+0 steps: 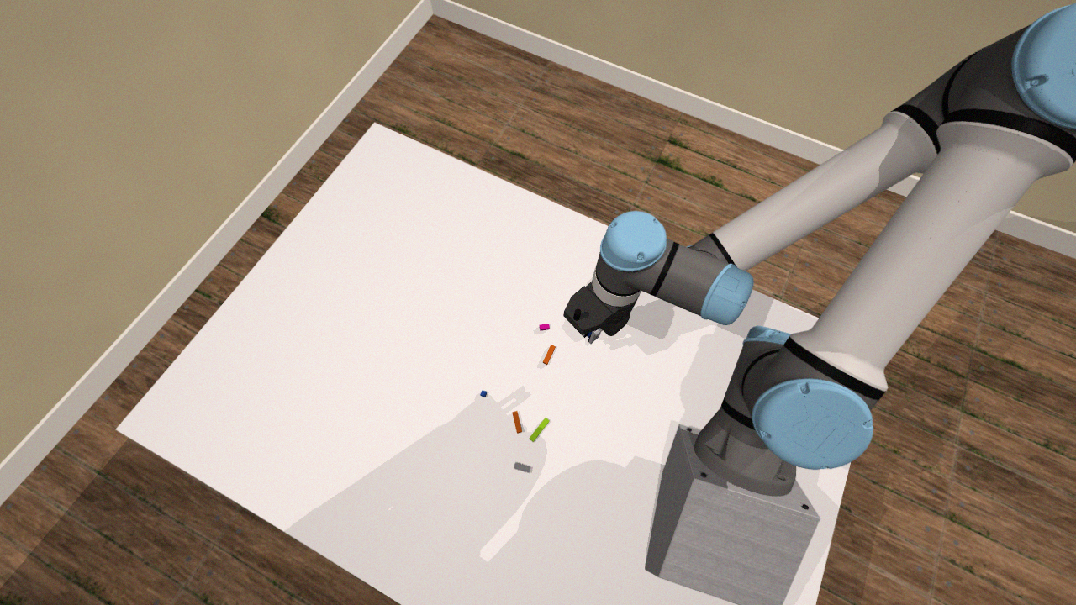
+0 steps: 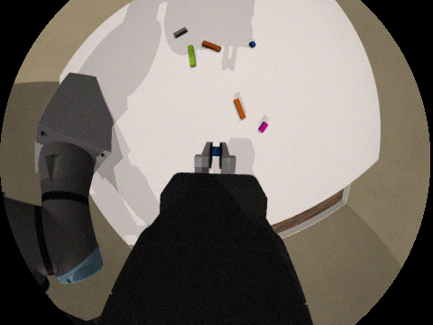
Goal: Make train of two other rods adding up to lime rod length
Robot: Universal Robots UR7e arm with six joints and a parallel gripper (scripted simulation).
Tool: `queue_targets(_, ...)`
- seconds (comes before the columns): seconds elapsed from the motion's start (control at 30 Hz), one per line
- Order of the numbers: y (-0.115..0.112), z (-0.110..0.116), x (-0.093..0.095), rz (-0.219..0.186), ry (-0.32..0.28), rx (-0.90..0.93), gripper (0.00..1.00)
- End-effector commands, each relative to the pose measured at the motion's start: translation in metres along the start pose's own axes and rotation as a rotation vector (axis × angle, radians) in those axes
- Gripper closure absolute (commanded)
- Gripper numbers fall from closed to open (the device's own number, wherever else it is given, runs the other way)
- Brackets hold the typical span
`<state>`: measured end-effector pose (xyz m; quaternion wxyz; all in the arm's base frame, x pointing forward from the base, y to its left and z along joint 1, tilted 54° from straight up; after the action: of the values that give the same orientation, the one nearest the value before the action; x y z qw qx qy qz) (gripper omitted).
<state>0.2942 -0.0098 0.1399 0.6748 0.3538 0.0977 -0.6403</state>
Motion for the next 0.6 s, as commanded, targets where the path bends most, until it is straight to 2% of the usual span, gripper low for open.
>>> queue_targets(0.0, 0.000, 0.000, 0.000, 0.000, 0.000, 0.000, 0.76)
queue_targets(0.57, 0.000, 0.000, 0.014, 0.000, 0.000, 0.000, 0.76)
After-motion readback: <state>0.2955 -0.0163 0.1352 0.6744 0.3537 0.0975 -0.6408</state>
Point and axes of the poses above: the point where the finger pads meet when closed, its own x axis out along the fingers, its own y axis across the jaws, z = x × y, the point moved 4 cm from there along -x, back along the fingers, and after that the axes turned 6 degrees about -x, right-handed, at the moved point
